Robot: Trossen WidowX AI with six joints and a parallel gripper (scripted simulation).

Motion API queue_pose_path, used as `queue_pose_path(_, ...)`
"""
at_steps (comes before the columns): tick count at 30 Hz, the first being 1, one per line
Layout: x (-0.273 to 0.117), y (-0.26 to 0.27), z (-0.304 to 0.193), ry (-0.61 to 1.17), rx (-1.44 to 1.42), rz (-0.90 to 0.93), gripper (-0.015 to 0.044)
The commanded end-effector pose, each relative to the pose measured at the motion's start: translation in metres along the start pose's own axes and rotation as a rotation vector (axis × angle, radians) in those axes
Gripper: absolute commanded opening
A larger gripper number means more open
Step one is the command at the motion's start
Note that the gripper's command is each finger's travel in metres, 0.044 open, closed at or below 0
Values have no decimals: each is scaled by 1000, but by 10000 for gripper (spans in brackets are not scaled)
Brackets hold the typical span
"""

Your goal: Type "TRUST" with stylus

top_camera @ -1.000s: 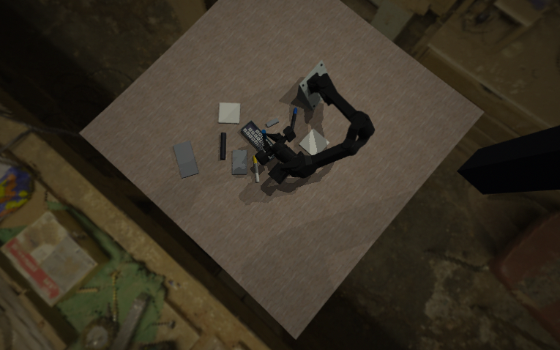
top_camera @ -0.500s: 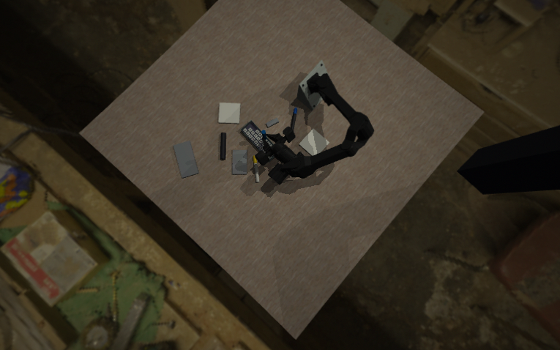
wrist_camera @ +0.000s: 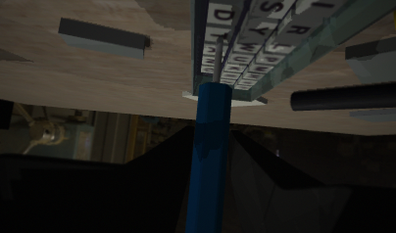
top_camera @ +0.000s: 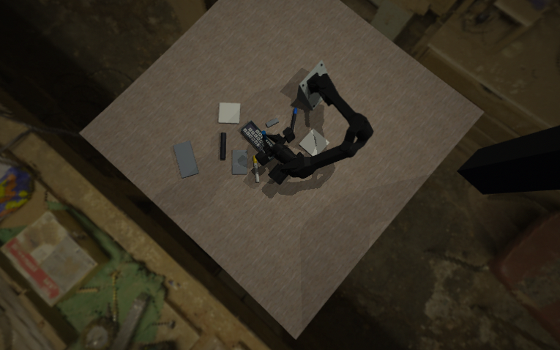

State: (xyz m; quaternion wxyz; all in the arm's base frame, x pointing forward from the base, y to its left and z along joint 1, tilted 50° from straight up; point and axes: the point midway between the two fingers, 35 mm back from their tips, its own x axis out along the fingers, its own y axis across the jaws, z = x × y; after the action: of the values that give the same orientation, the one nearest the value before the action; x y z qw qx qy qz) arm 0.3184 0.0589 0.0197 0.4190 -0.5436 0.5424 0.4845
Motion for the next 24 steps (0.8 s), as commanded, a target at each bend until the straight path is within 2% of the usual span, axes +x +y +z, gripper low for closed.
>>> queue_pose_path(1, 1, 0, 2, -4, 6, -1, 81)
queue_pose_path(18, 1, 0, 2, -4, 6, -1, 81)
queue_pose_path(24, -12, -1, -22, -3, 6, -1, 81)
